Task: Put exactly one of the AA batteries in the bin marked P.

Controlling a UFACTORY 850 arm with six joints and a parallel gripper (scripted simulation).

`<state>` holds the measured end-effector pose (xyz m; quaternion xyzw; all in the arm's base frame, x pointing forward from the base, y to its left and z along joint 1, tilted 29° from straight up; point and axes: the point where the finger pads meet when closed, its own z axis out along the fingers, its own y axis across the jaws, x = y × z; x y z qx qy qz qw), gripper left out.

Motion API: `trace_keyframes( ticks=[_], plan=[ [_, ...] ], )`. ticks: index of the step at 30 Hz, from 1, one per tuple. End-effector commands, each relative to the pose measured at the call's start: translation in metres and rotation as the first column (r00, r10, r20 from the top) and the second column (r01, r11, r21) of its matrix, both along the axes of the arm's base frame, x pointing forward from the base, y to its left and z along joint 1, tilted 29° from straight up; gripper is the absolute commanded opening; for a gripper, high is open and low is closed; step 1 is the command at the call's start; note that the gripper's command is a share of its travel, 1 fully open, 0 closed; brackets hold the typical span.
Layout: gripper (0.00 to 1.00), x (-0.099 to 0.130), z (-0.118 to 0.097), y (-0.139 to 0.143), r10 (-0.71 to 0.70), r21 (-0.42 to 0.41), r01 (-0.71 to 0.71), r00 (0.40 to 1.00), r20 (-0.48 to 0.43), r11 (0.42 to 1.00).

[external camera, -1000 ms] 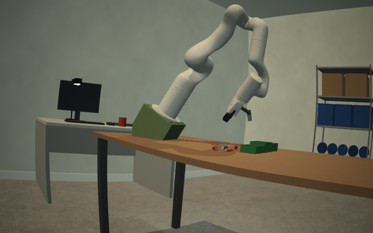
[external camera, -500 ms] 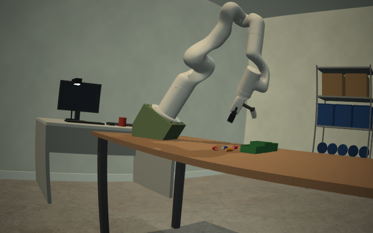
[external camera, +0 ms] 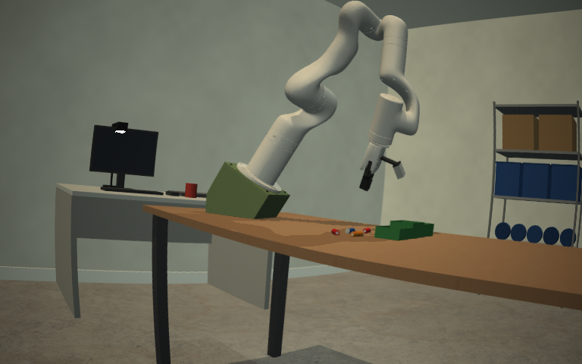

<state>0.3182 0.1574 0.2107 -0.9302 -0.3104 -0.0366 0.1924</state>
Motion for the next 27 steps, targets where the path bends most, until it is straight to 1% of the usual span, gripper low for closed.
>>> trace_keyframes(
  ticks=[1,5,8,10,14,17,19,23,26,27],
  plan=[
    [0.07,0.027,0.013,-0.025,-0.103,0.012,0.103,0.994,0.048,0.995],
    [0.07,0.027,0.013,-0.025,-0.103,0.012,0.103,0.994,0.048,0.995],
    [0.07,0.042,0.021,-0.043,-0.227,0.025,0.225,0.969,0.101,0.974],
    [0.07,0.052,0.026,-0.055,-0.227,0.025,0.225,0.969,0.101,0.974],
    [0.07,0.052,0.026,-0.055,-0.227,0.025,0.225,0.969,0.101,0.974],
    [0.07,0.064,0.035,-0.075,-0.346,0.04,0.344,0.926,0.153,0.938],
    [0.07,0.073,0.04,-0.088,-0.346,0.04,0.344,0.926,0.153,0.938],
    [0.07,0.073,0.041,-0.089,-0.346,0.04,0.344,0.926,0.153,0.938],
    [0.07,0.083,0.05,-0.11,-0.459,0.058,0.457,0.865,0.203,0.888],
    [0.07,0.086,0.052,-0.117,-0.459,0.058,0.457,0.865,0.203,0.888]
  ],
)
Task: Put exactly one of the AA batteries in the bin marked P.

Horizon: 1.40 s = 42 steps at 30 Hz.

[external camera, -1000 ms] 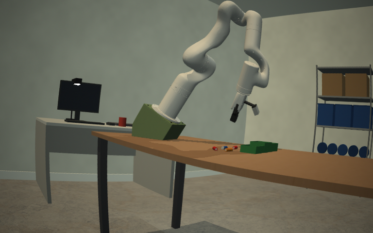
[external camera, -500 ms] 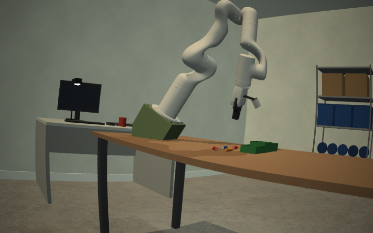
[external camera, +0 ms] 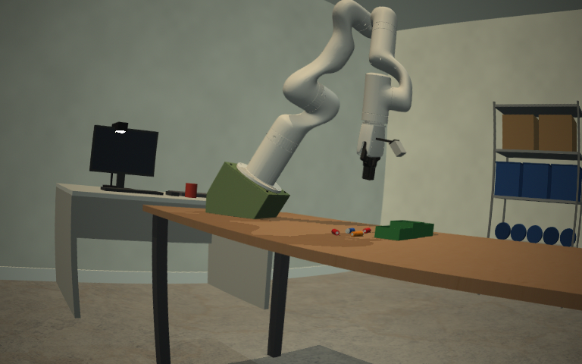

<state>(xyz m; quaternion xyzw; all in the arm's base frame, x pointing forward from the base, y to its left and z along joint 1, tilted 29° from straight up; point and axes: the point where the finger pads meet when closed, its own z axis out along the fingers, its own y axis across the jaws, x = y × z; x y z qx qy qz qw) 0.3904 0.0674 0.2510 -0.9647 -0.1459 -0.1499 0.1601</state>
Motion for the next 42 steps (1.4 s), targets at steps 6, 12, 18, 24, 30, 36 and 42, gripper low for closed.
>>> trace_keyframes(
  ticks=[6,12,18,24,30,36,42],
  plan=[
    [0.07,0.02,0.019,-0.044,-0.149,0.001,0.149,0.987,0.067,0.989],
    [0.07,0.03,0.031,-0.073,-0.227,0.003,0.228,0.969,0.1,0.974],
    [0.07,0.03,0.032,-0.076,-0.227,0.003,0.228,0.969,0.1,0.974],
    [0.07,0.03,0.032,-0.076,-0.227,0.003,0.228,0.969,0.1,0.974],
    [0.07,0.03,0.032,-0.076,-0.227,0.003,0.228,0.969,0.1,0.974],
    [0.07,0.074,0.017,-0.056,-0.158,-0.023,0.162,0.979,0.127,0.987],
    [0.07,0.111,0.004,-0.038,-0.158,-0.023,0.162,0.979,0.127,0.987]
  ],
)
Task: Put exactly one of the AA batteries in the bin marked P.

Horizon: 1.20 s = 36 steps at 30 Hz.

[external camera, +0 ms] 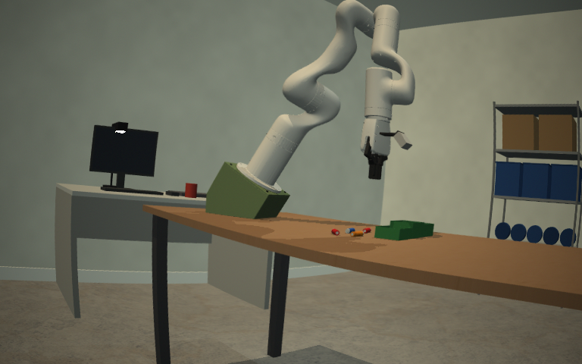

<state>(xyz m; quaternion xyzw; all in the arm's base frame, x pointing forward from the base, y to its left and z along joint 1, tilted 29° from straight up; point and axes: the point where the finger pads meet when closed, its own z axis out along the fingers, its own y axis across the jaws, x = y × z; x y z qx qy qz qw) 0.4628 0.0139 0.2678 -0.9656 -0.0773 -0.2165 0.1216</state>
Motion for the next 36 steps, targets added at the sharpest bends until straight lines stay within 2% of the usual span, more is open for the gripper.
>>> trace_keyframes(
  ticks=[1,3,5,12,25,36],
  plan=[
    [0.07,0.044,-0.015,0.018,0.005,0.0,-0.005,1.0,0.007,1.0],
    [0.07,0.044,-0.015,0.018,0.005,0.0,-0.005,1.0,0.007,1.0],
    [0.07,0.066,-0.023,0.028,0.005,0.0,-0.005,1.0,0.007,1.0],
    [0.07,0.105,-0.037,0.047,0.005,0.0,-0.005,1.0,0.007,1.0],
    [0.07,0.107,-0.037,0.047,0.005,0.0,-0.005,1.0,0.007,1.0],
    [0.07,0.118,-0.06,0.055,0.005,0.0,-0.005,1.0,0.007,1.0]
  ],
)
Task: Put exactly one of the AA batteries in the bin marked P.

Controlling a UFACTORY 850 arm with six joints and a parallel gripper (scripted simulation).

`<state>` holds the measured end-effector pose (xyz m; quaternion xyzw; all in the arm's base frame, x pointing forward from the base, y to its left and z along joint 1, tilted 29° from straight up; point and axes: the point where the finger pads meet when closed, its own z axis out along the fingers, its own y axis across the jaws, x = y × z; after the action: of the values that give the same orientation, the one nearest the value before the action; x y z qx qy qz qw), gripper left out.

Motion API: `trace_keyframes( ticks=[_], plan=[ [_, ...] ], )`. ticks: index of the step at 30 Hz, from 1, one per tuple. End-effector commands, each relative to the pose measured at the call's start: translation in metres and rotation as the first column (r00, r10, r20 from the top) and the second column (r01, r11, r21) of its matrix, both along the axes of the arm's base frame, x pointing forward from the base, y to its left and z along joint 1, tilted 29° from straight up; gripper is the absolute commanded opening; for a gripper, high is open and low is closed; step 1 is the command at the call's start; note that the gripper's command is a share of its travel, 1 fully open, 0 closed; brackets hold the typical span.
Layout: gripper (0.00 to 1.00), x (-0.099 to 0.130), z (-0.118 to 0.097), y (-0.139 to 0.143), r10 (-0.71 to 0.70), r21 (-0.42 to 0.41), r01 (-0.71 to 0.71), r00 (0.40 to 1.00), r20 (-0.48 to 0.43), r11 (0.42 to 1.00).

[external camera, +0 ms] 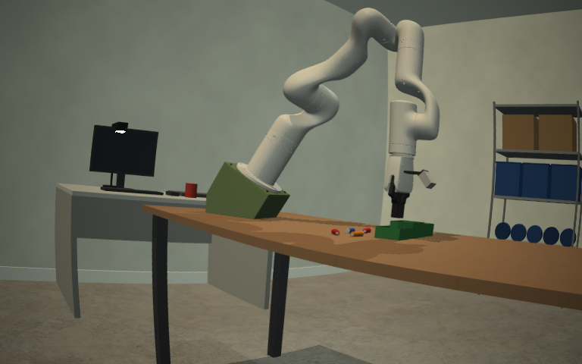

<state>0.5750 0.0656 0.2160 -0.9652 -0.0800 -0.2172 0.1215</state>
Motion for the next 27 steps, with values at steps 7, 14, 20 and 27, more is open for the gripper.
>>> trace_keyframes(
  ticks=[7,14,20,27],
  plan=[
    [0.07,0.012,-0.023,0.007,0.0,0.002,0.0,1.0,0.005,1.0],
    [0.07,0.019,-0.037,0.012,0.0,0.002,0.0,1.0,0.005,1.0],
    [0.07,0.019,-0.037,0.012,0.0,0.002,0.0,1.0,0.005,1.0],
    [0.07,0.019,-0.037,0.012,0.0,0.002,0.0,1.0,0.005,1.0]
  ],
)
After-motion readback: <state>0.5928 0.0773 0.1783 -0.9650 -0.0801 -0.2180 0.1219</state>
